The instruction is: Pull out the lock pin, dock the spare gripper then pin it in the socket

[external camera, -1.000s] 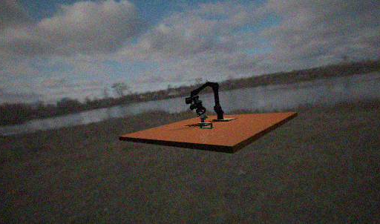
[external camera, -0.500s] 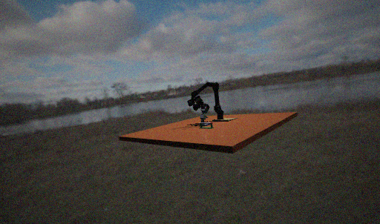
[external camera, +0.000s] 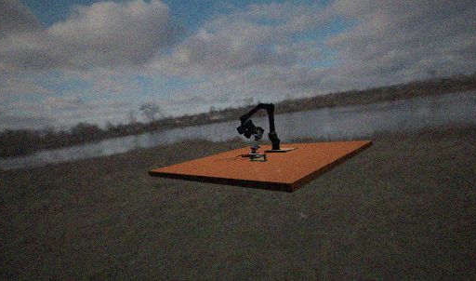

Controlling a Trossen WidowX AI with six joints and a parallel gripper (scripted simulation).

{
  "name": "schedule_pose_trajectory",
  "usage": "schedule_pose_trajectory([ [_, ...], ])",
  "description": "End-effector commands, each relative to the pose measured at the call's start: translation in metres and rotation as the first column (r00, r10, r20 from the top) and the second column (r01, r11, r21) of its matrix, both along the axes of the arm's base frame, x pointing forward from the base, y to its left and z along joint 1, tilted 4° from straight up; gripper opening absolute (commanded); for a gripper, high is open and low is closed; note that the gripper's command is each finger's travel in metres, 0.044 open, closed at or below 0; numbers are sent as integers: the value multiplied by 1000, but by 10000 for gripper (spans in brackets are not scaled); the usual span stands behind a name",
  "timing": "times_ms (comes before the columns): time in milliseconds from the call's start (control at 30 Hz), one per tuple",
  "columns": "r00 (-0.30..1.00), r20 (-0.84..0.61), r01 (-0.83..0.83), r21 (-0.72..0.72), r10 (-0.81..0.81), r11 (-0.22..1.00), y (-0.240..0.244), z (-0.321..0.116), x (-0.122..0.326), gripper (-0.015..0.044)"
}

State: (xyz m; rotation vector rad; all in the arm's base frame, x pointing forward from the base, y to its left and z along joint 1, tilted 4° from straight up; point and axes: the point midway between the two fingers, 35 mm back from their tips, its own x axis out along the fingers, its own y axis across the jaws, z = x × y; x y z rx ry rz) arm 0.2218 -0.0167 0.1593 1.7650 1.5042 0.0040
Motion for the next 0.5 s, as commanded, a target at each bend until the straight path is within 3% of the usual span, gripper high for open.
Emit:
schedule_pose_trajectory([
  [0,1000,-1,17,19,-17,1000,1,4,0,0],
  [467,999,-39,3,61,-1,998,-1,-10,10,0],
])
